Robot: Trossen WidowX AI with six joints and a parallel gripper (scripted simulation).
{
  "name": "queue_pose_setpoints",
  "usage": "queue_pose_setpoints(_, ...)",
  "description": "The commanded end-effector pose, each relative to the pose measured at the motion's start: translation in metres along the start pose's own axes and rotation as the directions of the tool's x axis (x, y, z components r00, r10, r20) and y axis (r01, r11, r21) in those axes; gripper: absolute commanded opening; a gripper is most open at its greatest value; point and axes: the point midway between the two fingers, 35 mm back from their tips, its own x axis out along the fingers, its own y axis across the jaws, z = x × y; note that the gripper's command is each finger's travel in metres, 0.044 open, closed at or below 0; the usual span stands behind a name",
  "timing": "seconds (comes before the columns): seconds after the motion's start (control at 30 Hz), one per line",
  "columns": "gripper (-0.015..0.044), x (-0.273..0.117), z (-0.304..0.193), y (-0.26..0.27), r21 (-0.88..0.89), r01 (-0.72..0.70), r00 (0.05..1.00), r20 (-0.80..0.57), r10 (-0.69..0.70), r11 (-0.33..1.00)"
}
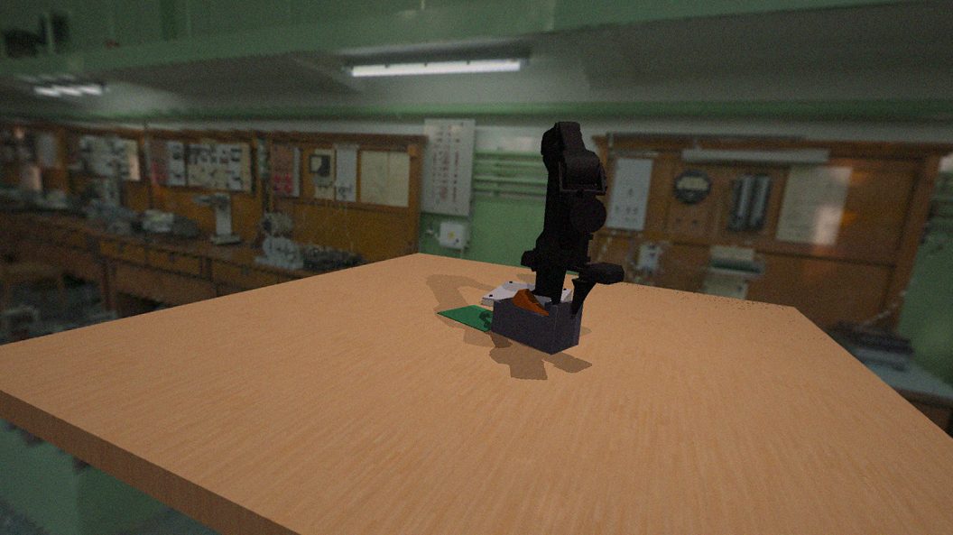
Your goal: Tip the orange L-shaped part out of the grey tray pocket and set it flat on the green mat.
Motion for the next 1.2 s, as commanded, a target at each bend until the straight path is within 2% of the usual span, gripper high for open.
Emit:
queue_pose_setpoints(0.0,0.018,0.004,0.0,-0.001,-0.005,0.001,1.0,0.005,-0.001,1.0)
queue_pose_setpoints(0.7,0.018,0.037,0.0,-0.001,-0.005,0.001,1.0,0.005,-0.001,1.0)
queue_pose_setpoints(1.17,0.018,0.039,0.0,-0.001,-0.005,0.001,1.0,0.005,-0.001,1.0)
